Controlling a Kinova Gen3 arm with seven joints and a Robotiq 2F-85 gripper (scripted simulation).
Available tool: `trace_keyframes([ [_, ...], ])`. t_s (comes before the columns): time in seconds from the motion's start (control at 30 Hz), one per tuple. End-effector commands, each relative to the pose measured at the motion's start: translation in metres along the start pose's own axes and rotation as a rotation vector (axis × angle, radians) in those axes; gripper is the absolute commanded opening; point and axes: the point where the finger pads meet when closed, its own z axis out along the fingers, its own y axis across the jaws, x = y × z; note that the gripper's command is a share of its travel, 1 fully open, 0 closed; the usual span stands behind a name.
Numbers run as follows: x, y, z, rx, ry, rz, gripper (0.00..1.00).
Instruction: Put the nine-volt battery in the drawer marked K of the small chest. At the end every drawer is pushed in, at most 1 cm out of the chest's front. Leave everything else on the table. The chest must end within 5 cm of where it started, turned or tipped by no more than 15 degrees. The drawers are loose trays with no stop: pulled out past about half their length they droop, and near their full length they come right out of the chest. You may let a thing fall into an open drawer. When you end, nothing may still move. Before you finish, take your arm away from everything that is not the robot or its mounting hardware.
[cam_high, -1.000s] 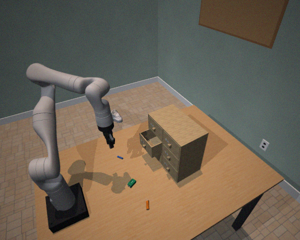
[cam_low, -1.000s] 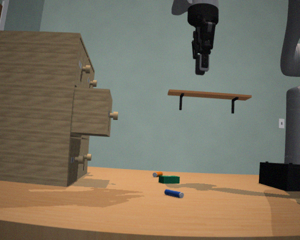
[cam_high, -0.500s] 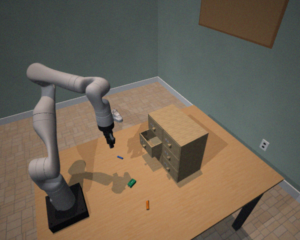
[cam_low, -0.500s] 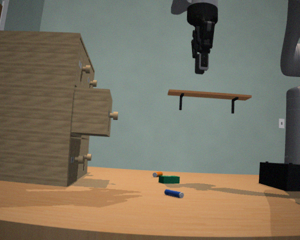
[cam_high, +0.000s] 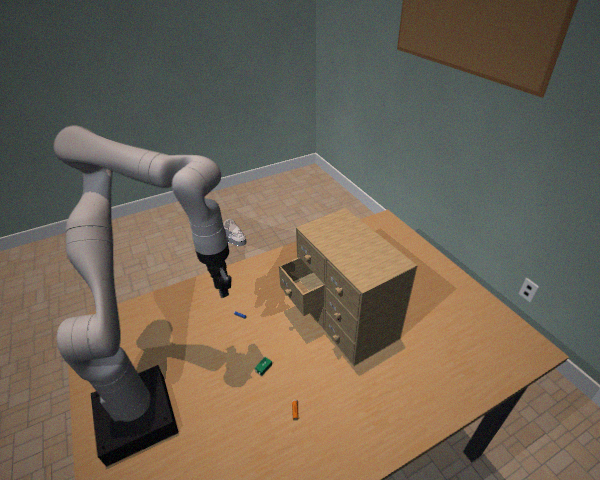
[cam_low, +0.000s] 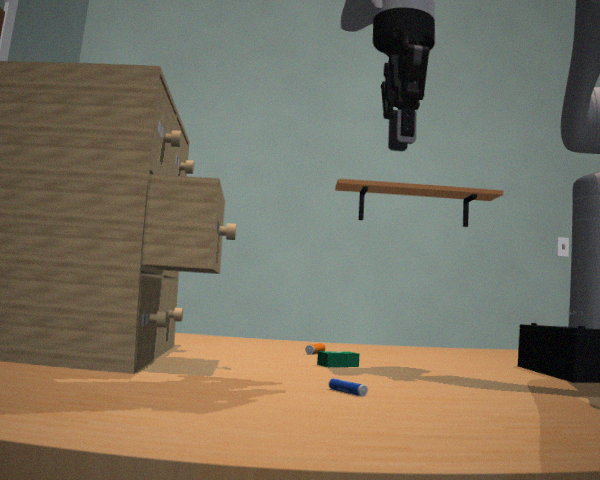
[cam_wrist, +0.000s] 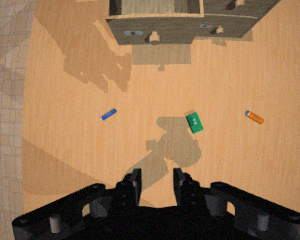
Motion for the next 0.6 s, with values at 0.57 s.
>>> trace_keyframes([
  [0.57,0.026,0.055,0.107,0.001,0.000,-0.211,0.33],
])
